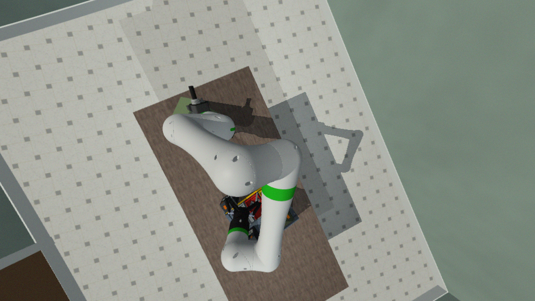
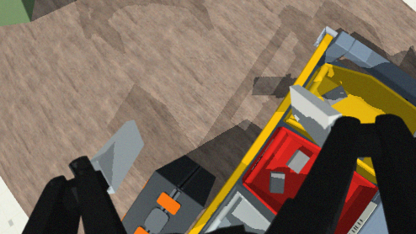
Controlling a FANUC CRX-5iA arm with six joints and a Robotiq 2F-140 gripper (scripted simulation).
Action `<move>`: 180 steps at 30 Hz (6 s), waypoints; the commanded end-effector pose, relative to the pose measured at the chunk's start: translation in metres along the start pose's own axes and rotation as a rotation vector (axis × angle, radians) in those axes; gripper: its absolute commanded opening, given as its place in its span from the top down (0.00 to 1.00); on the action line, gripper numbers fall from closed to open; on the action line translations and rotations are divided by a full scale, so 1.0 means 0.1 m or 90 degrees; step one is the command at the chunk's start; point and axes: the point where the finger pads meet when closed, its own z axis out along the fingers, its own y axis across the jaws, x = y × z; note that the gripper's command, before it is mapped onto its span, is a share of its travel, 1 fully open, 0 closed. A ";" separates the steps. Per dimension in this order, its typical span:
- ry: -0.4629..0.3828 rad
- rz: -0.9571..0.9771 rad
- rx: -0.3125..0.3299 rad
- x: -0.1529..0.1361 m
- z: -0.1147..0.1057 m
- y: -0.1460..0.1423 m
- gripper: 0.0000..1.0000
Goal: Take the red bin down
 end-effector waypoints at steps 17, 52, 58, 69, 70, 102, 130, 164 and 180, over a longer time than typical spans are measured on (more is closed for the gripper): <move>-0.125 0.226 -0.051 -0.48 -0.35 0.49 0.00; -0.279 0.502 -0.118 -0.38 -0.28 0.39 0.00; -0.279 0.502 -0.118 -0.38 -0.28 0.39 0.00; -0.279 0.502 -0.118 -0.37 -0.27 0.38 0.00; -0.279 0.502 -0.118 -0.37 -0.27 0.38 0.00; -0.288 0.340 -0.080 -0.35 -0.26 0.36 0.00; -0.289 0.315 -0.074 -0.35 -0.26 0.36 0.00; -0.295 -0.010 0.003 -0.35 -0.26 0.36 0.00; -0.293 -0.173 0.042 -0.35 -0.26 0.36 0.00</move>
